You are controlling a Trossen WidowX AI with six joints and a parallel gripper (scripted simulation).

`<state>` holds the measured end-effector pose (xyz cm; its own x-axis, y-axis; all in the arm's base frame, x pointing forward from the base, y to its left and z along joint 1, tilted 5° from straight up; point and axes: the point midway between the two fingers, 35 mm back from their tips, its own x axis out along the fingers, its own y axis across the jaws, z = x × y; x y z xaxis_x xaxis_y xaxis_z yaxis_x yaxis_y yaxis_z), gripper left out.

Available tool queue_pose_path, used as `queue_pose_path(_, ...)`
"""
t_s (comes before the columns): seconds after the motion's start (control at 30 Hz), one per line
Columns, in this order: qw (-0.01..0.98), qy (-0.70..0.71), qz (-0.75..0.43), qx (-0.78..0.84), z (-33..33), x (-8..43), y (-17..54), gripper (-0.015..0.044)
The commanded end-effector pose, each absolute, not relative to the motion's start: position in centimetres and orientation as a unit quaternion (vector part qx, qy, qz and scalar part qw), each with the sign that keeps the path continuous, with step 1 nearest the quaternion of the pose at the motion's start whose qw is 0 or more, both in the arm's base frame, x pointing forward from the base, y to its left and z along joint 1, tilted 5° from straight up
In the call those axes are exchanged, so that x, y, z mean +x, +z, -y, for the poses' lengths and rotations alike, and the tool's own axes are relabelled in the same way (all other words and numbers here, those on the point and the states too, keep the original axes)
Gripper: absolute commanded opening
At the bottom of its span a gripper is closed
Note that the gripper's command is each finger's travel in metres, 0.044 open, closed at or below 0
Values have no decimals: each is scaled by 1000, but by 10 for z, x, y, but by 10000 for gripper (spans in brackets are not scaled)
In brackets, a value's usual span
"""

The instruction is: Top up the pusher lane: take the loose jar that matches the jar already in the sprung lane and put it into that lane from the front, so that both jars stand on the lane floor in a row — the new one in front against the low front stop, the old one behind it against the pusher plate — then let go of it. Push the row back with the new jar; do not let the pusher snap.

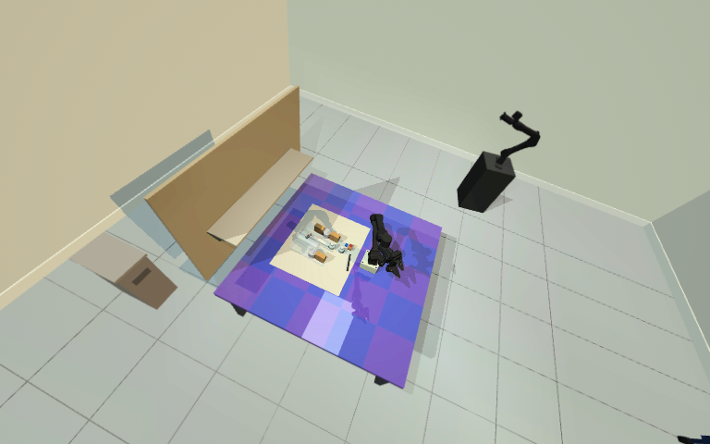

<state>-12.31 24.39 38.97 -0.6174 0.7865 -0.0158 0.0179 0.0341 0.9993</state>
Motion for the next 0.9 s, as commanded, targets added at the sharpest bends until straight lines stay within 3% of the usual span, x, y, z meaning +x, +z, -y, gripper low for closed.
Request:
queue_pose_path(0.0,449,607,-579,308,-282,-66,356,440)
queue_pose_path(0.23,636,533,-490,269,-301,40,306,440)
queue_pose_path(0.47,777,426,-434,161,-273,147,252,440)
queue_pose_path(0.67,841,323,-432,40,-212,220,205,440)
queue_pose_path(0.87,847,239,-469,-71,-133,262,165,440)
